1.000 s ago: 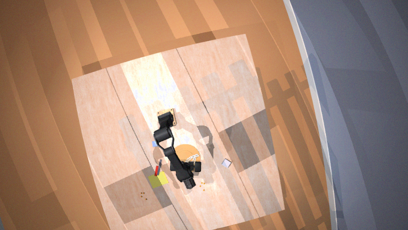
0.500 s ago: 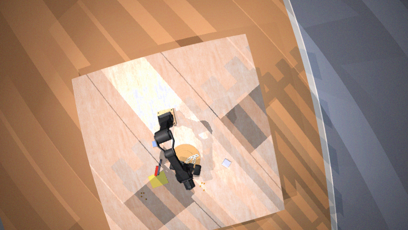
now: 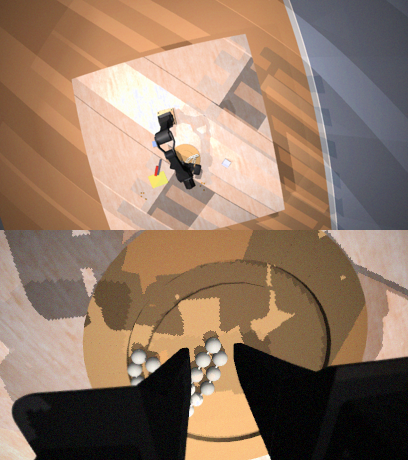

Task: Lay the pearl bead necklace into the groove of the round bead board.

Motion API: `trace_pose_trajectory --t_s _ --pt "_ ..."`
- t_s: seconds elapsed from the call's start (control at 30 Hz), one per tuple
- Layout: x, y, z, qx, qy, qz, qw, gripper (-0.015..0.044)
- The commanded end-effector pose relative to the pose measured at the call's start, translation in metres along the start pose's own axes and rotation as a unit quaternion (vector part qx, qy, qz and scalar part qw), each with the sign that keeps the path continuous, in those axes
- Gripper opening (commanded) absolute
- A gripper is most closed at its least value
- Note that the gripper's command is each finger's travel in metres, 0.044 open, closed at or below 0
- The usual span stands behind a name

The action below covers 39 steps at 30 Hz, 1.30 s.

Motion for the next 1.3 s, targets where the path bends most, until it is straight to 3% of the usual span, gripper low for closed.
trace_pose_trajectory --t_s 0.0,0.33,0.5,1.27 --pt "0.008 0.001 -0.001 0.003 0.002 0.003 1.000 0.0120" --pt "0.018 0.002 -0.001 0.004 0.004 0.004 1.000 0.0120" --pt "0.016 0.001 -0.001 0.002 0.002 0.004 1.000 0.0000" --pt "0.016 0.001 -0.001 0.002 0.002 0.004 1.000 0.0000"
Point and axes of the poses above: the point midway between the two fingers, 35 mm back from their tips, its own x axis out along the fingers, its own z axis across the jaws, y = z × x, the point moved 9 cm from there along -x, back along the fingers, and after that the axes turned 11 degrees about -x, right-handed, at the moved point
